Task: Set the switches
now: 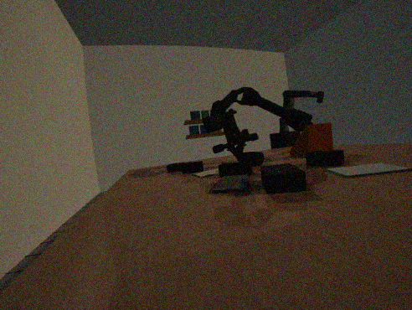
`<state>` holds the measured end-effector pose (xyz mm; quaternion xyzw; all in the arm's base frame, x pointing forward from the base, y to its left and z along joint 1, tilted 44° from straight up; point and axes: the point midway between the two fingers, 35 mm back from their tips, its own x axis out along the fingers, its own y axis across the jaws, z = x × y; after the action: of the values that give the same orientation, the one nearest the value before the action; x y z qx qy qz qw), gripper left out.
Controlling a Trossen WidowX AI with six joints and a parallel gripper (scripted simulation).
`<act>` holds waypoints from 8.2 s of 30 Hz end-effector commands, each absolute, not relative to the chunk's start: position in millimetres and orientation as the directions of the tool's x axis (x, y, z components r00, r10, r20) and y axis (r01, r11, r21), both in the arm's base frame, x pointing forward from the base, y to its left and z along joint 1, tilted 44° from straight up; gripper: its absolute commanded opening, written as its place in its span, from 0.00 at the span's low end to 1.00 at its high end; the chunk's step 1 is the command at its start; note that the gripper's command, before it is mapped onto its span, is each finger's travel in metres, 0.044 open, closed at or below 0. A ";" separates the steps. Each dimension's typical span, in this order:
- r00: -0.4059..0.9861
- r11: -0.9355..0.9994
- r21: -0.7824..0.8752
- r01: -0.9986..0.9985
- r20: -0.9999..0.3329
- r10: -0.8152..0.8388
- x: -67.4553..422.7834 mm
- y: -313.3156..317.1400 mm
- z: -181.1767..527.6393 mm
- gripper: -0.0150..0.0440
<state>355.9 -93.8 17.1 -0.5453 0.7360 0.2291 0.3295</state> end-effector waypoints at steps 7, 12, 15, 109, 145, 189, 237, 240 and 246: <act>-0.197 0.300 -0.010 -0.954 -0.734 -0.650 340.5 -91.7 14.9 0.25; -0.198 0.300 -0.009 -0.954 -0.734 -0.650 334.3 -90.7 13.8 0.25; -0.198 0.300 -0.009 -0.954 -0.734 -0.650 330.6 -90.1 13.1 0.25; -0.023 0.188 -0.150 -0.971 -0.721 -0.692 321.6 -55.1 45.4 0.25; -0.035 0.194 -0.138 -0.971 -0.725 -0.688 321.5 -19.3 79.1 0.25; 0.222 0.003 -0.322 -0.947 -0.660 -0.718 249.9 1.7 3.9 0.29; 0.283 -0.041 -0.365 -0.930 -0.640 -0.714 227.6 -38.2 -46.9 0.25; 0.283 -0.041 -0.365 -0.930 -0.640 -0.714 227.7 -38.4 -47.0 0.25; 0.283 -0.041 -0.365 -0.930 -0.640 -0.714 229.6 -38.7 -46.7 0.25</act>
<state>229.1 -37.6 -45.9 -0.7054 0.5809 0.1428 0.3802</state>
